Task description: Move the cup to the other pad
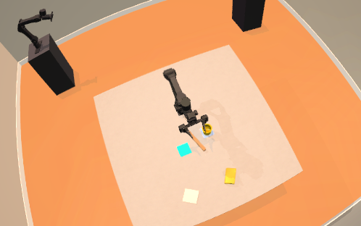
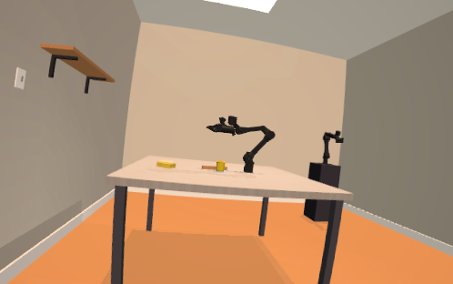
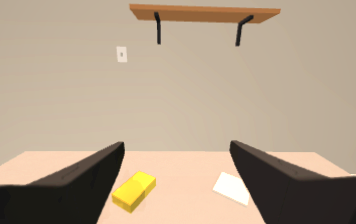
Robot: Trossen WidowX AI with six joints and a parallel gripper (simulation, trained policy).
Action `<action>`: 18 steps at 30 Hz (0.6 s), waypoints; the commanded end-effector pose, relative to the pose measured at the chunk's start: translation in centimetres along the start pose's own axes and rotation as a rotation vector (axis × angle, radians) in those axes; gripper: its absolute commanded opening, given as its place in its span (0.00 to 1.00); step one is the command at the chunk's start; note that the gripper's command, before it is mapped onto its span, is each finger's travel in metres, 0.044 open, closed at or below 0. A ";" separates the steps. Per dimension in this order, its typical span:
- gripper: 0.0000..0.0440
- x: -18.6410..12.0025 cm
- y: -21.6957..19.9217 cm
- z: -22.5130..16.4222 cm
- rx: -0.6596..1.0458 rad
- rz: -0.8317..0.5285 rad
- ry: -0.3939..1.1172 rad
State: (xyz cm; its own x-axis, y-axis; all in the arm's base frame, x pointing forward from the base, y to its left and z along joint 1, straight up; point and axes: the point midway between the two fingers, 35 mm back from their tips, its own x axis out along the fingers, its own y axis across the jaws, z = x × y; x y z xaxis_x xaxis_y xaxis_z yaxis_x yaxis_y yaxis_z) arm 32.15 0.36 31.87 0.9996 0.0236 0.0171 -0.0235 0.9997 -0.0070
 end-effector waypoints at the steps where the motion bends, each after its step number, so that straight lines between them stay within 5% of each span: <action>1: 0.85 0.0 0.1 0.1 0.001 0.002 0.001; 12: 0.21 -0.5 0.8 0.1 0.043 0.023 0.066; 18: 0.24 -0.6 1.6 0.1 0.100 0.041 0.127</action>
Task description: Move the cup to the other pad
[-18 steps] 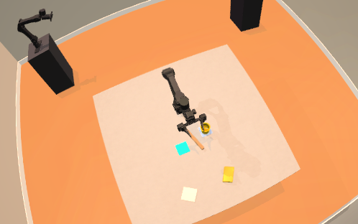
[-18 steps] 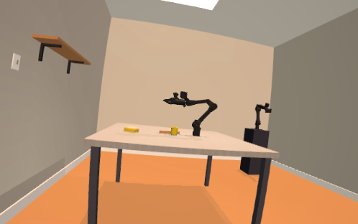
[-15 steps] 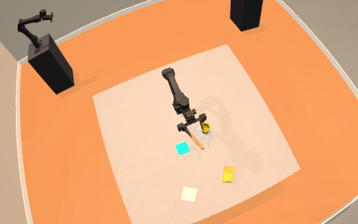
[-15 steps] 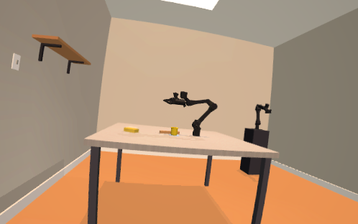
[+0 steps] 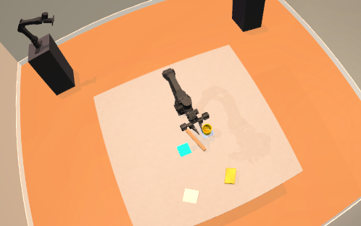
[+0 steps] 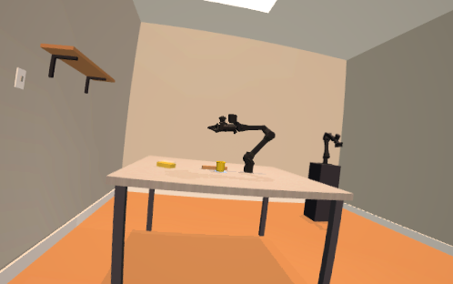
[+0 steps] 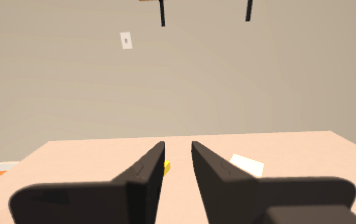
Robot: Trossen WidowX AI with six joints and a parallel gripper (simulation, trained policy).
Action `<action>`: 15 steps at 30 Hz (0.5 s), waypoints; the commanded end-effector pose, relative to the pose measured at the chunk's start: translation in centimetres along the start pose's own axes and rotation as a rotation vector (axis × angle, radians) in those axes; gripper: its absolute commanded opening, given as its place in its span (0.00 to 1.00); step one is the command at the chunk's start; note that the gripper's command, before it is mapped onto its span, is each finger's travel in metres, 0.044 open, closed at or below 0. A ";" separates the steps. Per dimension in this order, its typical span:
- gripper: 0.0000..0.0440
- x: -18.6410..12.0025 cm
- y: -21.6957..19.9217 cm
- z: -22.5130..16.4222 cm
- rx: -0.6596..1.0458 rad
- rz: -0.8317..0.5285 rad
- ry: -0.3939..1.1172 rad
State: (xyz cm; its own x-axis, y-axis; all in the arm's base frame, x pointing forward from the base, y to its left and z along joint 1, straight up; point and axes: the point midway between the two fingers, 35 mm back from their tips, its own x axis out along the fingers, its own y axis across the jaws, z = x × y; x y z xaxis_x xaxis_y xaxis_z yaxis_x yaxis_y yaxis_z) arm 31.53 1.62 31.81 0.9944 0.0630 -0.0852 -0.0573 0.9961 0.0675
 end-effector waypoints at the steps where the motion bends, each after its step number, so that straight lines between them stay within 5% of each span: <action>1: 0.26 0.0 0.4 0.1 0.038 0.009 0.034; 15: 0.30 -0.1 2.5 -0.1 0.208 0.044 0.200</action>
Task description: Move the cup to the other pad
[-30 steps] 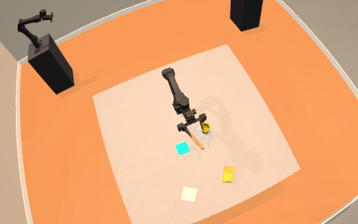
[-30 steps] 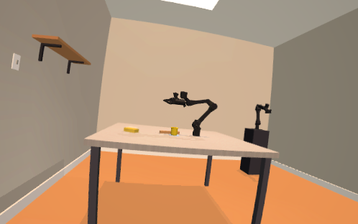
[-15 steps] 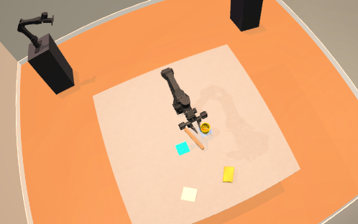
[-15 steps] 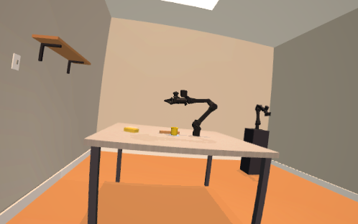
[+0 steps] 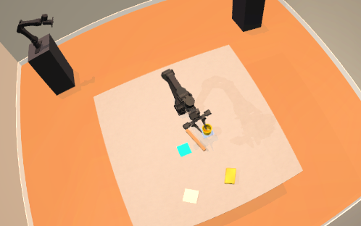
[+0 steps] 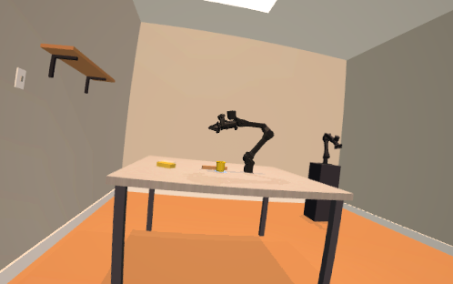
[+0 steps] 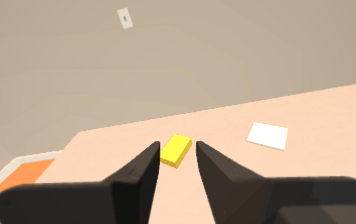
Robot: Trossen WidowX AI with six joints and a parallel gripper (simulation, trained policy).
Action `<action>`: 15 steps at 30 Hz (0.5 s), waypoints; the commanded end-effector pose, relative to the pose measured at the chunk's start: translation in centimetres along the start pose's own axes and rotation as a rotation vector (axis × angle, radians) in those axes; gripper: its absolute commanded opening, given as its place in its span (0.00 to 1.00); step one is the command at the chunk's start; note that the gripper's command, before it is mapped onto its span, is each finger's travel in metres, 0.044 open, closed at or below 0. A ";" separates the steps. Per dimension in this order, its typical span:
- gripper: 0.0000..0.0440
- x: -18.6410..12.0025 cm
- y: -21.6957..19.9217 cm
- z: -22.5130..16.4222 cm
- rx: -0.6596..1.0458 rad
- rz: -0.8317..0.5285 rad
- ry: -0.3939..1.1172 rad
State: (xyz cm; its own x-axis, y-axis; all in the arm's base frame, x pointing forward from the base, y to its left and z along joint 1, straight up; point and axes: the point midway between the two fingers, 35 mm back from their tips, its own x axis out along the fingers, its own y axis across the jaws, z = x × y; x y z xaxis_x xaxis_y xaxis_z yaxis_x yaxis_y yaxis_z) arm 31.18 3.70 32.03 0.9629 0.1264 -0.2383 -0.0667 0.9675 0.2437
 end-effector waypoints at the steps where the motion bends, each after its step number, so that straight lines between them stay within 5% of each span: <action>1: 0.31 0.1 0.5 -0.2 0.047 0.004 0.048; 15: 0.34 -0.1 2.5 -1.2 0.241 -0.003 0.236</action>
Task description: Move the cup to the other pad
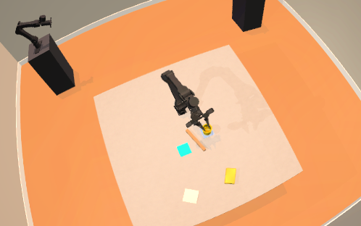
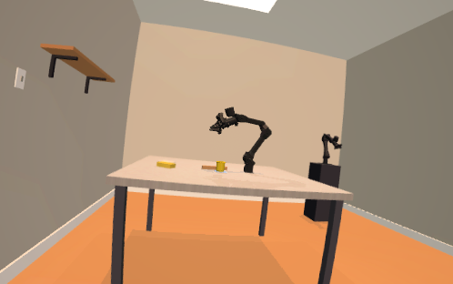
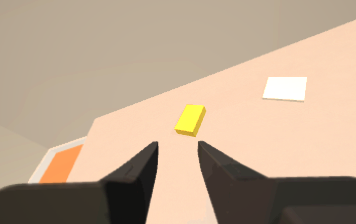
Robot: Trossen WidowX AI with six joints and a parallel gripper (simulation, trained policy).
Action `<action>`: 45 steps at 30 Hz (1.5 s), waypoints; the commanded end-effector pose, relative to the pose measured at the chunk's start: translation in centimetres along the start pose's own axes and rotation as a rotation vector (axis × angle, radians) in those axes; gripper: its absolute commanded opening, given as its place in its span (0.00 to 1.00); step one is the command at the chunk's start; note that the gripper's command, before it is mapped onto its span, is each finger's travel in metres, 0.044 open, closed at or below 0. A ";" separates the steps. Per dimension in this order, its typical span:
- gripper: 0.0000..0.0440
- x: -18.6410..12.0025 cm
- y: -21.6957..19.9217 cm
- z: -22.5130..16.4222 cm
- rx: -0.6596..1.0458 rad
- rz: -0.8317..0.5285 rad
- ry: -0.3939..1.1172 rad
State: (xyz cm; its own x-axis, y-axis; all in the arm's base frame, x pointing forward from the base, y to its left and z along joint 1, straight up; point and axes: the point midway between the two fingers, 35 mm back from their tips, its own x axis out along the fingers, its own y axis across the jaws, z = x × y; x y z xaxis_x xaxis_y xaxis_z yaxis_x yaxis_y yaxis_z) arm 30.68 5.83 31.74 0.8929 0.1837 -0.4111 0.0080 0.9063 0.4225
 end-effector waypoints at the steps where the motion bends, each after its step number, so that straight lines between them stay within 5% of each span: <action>1: 0.34 0.1 0.5 -0.5 0.051 -0.004 0.054; 23: 0.35 0.0 2.3 -3.7 0.353 -0.135 0.347; 45: 0.36 0.1 1.2 -8.5 0.496 -0.412 0.592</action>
State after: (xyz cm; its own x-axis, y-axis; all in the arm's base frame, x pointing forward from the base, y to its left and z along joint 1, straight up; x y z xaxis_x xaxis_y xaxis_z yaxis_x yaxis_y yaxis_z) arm 27.15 10.22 26.11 0.4354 0.1899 -0.8800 0.5674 0.7010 0.4321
